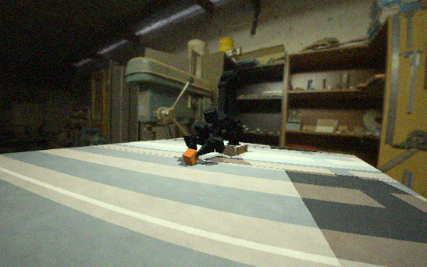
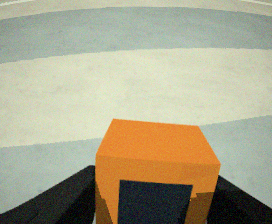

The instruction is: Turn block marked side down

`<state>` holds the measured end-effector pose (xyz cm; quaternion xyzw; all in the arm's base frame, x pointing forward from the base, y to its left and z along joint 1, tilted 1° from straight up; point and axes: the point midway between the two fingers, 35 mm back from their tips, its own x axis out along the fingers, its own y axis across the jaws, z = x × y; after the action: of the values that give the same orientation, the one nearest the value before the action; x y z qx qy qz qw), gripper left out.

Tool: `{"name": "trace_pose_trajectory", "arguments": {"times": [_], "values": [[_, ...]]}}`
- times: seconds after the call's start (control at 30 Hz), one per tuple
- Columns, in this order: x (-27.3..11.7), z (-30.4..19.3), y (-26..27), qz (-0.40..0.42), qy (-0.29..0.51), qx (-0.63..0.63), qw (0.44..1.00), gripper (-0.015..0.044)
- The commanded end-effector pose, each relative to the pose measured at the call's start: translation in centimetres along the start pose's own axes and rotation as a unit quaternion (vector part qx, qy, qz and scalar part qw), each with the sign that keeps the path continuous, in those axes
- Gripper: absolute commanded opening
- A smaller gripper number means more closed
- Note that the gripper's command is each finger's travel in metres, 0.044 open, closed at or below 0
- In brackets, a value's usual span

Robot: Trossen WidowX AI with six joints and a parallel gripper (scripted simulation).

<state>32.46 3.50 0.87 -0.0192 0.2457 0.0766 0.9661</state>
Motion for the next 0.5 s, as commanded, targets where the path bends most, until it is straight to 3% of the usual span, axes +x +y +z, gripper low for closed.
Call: {"name": "trace_pose_trajectory", "arguments": {"times": [0.0,0.17,0.47], "values": [[-0.01,-0.03,0.04,0.001,0.000,0.003,1.000,0.0315],[-0.01,-0.03,0.04,0.001,0.000,0.003,1.000,0.0440],[-0.01,-0.03,0.04,0.001,0.000,0.003,1.000,0.0440]]}}
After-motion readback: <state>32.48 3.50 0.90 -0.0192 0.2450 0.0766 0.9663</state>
